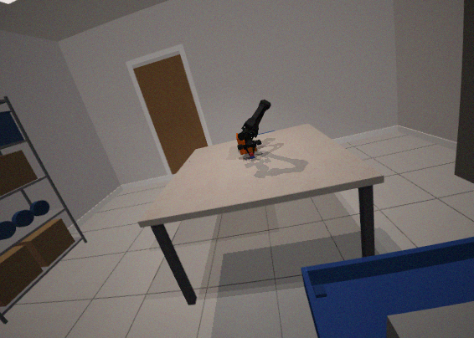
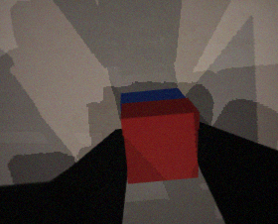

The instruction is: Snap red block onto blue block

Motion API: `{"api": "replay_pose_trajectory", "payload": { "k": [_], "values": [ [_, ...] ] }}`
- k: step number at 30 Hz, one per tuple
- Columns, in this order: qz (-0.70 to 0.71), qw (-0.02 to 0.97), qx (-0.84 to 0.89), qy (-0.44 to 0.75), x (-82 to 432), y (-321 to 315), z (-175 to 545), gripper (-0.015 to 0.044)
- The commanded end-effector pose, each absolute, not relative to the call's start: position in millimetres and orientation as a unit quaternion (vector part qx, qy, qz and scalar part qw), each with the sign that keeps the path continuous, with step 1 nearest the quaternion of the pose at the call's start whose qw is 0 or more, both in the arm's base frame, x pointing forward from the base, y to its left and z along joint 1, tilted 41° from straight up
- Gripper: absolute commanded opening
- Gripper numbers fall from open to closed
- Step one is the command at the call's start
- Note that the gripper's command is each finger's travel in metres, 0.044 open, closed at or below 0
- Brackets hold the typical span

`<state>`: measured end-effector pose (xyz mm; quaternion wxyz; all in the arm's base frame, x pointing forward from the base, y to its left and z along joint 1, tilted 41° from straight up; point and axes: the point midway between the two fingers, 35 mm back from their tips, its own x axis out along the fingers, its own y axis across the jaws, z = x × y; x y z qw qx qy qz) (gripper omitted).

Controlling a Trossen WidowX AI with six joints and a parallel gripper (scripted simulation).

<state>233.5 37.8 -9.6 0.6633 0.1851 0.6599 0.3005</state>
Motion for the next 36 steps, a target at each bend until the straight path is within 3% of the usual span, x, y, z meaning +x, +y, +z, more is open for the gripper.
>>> {"api": "replay_pose_trajectory", "payload": {
  "k": [1,12,21,28,36],
  "values": [
    [0.300,0.662,0.187,0.661,233,40,-11,0.0000],
    [0.299,0.664,0.186,0.659,234,39,-11,0.0000],
    [0.299,0.664,0.186,0.659,234,39,-11,0.0220],
    [0.299,0.664,0.185,0.659,235,37,-9,0.0220],
    [0.299,0.662,0.186,0.662,240,-27,65,0.0220]
  ]
}}
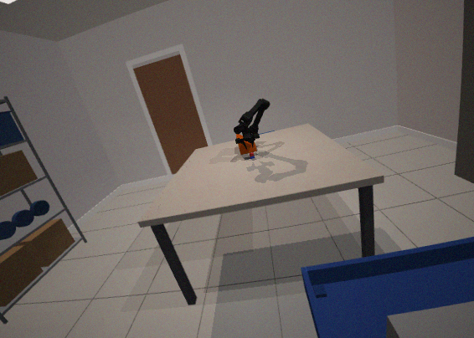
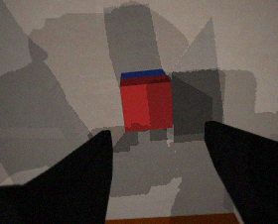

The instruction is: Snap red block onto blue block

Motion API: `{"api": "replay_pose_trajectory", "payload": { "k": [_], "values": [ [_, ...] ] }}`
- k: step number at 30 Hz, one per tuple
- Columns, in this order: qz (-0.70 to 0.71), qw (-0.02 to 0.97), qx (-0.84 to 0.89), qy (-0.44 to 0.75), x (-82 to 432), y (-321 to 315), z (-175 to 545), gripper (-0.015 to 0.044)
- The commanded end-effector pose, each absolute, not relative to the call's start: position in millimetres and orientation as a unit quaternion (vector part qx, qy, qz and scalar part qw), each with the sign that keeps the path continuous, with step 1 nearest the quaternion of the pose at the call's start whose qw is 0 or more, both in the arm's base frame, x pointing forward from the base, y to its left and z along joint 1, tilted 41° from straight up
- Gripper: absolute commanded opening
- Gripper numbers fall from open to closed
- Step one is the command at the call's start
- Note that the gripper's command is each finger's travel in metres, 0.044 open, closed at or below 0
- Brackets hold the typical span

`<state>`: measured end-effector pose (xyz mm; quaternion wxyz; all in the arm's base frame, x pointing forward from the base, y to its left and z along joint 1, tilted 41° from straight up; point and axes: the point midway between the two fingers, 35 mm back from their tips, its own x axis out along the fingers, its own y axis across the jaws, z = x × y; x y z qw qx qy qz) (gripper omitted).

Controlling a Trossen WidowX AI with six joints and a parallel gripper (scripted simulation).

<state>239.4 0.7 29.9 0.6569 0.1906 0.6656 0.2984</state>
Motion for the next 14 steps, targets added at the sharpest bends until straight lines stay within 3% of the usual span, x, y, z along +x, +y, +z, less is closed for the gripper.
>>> {"api": "replay_pose_trajectory", "payload": {
  "k": [1,14],
  "values": [
    [0.299,0.662,0.186,0.662,240.0,-27.1,65.1,0.0220],
    [0.299,0.662,0.186,0.662,241.7,-28.2,64.1,0.0220]
  ]
}}
